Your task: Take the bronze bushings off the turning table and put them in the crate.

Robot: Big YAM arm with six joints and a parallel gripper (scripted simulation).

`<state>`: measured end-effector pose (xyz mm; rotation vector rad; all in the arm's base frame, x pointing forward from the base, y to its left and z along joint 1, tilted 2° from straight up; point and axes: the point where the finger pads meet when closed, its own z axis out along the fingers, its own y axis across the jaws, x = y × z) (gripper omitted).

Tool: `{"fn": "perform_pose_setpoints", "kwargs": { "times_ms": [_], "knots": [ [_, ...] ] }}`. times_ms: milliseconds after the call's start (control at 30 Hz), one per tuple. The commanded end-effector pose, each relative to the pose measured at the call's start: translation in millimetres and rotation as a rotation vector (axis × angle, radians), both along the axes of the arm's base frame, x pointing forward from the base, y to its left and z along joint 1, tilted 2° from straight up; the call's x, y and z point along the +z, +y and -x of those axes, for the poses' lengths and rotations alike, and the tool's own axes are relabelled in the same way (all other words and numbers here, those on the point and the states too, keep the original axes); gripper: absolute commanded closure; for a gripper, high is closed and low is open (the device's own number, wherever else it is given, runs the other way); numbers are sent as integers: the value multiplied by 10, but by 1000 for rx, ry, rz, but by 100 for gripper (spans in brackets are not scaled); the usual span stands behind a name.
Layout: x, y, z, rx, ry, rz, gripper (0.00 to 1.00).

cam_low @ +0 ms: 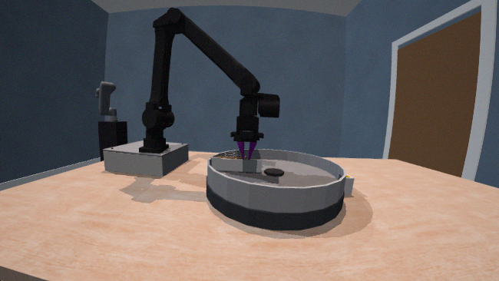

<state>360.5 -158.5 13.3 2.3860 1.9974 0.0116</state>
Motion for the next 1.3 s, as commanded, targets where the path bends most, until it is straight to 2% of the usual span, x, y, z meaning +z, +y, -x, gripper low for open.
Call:
{"fn": "perform_pose_setpoints", "kwargs": {
  "times_ms": [0,1267],
  "knots": [
    [-18,-27,-8,3,-3,4,86],
    [-63,-23,4,3,3,1,86]
  ]
}}
